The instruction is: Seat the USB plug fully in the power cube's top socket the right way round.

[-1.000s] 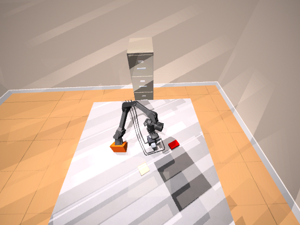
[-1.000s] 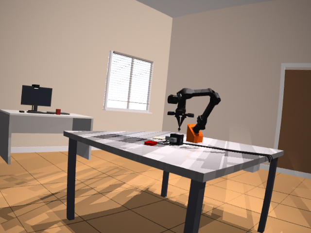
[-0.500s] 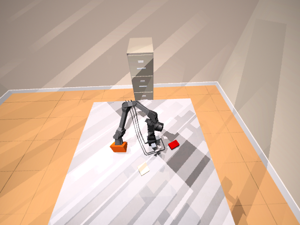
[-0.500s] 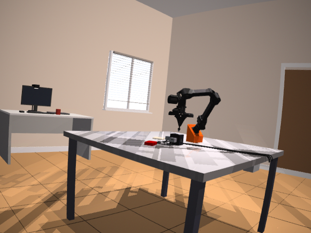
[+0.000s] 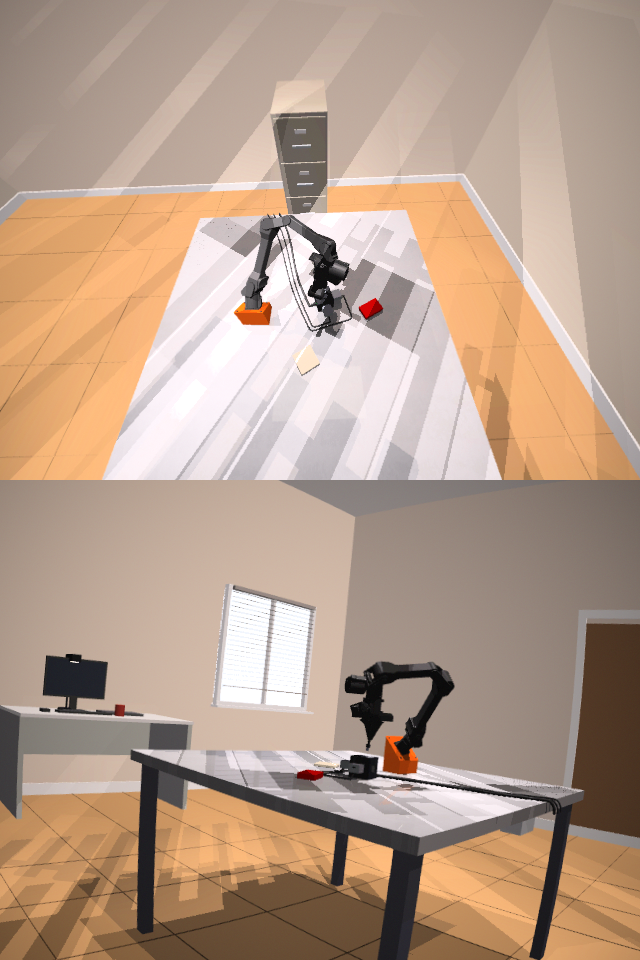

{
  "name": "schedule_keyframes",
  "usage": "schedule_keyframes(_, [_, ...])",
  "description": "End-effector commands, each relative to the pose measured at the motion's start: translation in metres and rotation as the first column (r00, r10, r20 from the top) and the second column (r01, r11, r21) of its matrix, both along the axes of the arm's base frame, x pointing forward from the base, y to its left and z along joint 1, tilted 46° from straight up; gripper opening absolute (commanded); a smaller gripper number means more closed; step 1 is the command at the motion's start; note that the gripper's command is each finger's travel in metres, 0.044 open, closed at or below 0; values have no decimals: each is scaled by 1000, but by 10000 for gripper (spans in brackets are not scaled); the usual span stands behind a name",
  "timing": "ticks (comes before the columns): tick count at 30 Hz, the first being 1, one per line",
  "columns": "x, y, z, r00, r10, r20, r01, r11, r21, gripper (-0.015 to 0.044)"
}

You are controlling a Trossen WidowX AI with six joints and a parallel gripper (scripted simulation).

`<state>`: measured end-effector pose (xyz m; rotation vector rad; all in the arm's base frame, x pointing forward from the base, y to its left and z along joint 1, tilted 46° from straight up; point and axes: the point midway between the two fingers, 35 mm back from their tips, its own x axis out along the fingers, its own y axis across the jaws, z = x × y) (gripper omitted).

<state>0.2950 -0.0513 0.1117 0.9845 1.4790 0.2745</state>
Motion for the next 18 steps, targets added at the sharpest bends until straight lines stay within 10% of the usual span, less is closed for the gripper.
schedule_keyframes(1, [0,0,0,995,-72,-71,73,997,11,0])
schedule_keyframes(18, [0,0,0,857,-350,-378,379,925,2,0])
